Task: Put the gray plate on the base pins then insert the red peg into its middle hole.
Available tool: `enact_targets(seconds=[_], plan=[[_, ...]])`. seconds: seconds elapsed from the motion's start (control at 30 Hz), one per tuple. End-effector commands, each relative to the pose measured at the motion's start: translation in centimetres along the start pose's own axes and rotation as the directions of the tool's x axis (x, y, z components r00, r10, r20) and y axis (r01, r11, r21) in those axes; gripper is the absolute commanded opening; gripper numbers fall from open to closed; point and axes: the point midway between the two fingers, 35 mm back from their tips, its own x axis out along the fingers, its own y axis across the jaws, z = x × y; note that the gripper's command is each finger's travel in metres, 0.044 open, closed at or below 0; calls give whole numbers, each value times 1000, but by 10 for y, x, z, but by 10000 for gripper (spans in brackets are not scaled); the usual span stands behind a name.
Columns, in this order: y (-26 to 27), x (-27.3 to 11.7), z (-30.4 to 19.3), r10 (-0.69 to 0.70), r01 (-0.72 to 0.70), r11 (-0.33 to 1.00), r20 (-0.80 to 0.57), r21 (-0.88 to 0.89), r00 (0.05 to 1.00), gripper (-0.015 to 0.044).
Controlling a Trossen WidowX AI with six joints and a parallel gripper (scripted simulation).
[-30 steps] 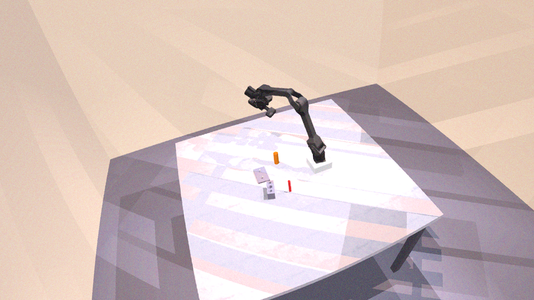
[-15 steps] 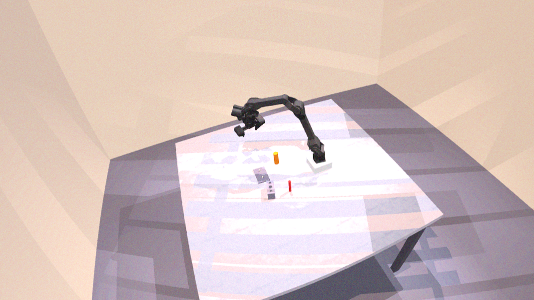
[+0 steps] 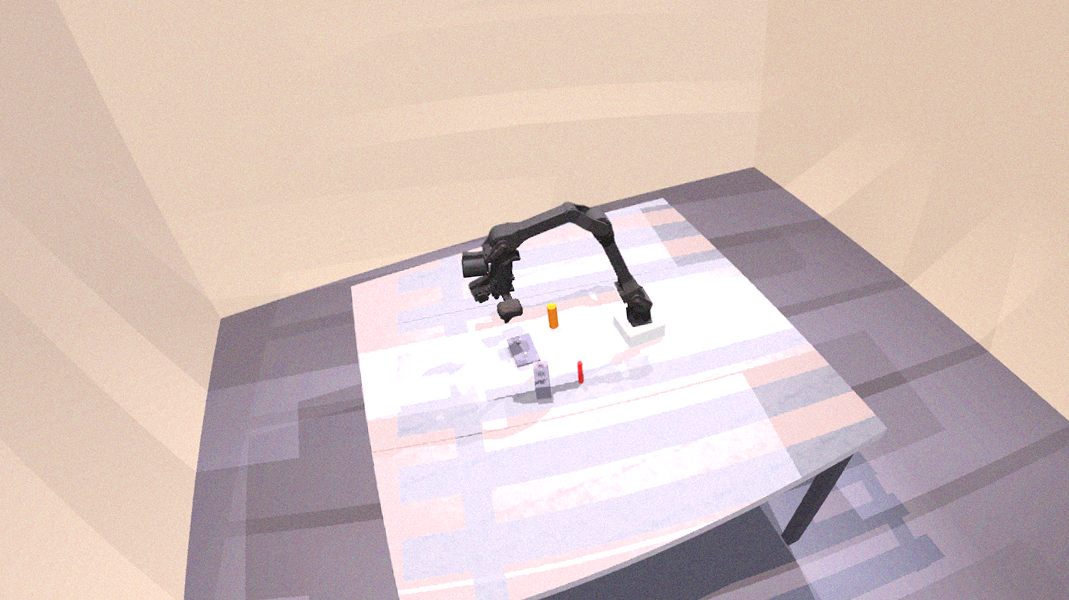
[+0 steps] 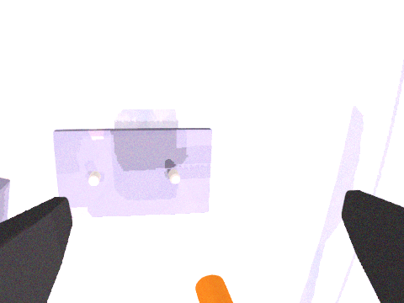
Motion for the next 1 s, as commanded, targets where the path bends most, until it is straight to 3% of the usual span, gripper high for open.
enact_targets(seconds=[0.0, 0.13, 0.3, 0.63, 0.8, 0.97], plan=[[73, -6, -6, 88, -95, 856, -37, -508, 995, 440], [118, -13, -16, 132, -135, 622, -67, -771, 989, 440], [167, -22, -34, 170, -154, 284, -108, -946, 980, 440], [170, -21, -35, 171, -154, 269, -110, -951, 979, 440], [179, 33, -41, 171, -154, 269, -110, -951, 979, 440], [181, 42, -43, 171, -154, 269, -110, -951, 979, 440]])
